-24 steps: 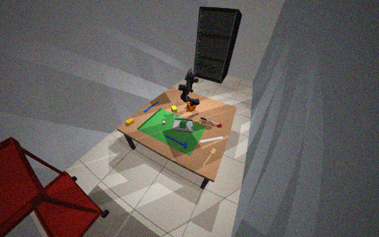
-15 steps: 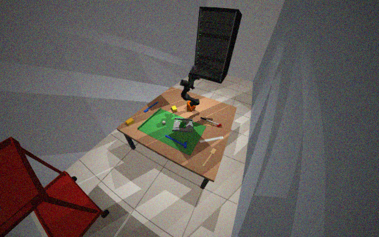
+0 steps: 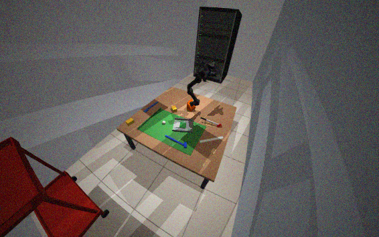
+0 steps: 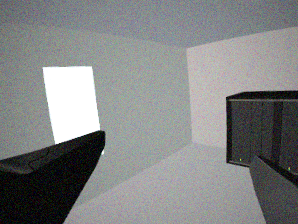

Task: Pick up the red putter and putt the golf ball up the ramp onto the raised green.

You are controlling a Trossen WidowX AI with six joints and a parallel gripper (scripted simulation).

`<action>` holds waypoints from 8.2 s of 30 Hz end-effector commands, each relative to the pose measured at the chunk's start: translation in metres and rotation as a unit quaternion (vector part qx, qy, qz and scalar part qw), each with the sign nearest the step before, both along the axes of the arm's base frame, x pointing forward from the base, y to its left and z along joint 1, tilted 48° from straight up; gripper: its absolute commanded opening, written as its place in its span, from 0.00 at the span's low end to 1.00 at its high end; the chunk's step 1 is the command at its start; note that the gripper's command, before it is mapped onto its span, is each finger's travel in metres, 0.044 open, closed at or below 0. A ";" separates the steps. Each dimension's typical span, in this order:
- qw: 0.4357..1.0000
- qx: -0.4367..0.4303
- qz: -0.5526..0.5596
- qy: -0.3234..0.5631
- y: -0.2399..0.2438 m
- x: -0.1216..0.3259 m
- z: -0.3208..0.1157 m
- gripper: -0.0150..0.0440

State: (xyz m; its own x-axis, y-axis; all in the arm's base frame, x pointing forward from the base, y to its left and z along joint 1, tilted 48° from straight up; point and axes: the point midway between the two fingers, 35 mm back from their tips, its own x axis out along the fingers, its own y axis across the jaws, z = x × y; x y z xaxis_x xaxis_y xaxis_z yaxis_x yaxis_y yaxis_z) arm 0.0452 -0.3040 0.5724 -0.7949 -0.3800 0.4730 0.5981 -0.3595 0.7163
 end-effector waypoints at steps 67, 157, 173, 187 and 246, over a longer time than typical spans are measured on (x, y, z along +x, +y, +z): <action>0.417 0.246 -0.550 -0.680 0.464 0.131 -0.297 1.00; 0.380 0.221 -0.559 -0.703 0.422 0.143 -0.300 0.25; 0.387 0.063 -0.558 -0.731 0.373 0.203 -0.344 0.25; 0.384 -0.125 -0.546 -0.734 0.297 0.253 -0.403 0.25; 0.340 -0.529 -0.458 -0.629 0.111 0.263 -0.624 0.25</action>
State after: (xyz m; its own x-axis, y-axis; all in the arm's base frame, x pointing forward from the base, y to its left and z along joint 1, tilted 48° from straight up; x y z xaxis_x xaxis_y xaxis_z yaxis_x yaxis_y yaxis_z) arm 0.3077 -0.1954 -0.0457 -0.1758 0.1455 -0.9736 -0.4430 0.8715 0.2102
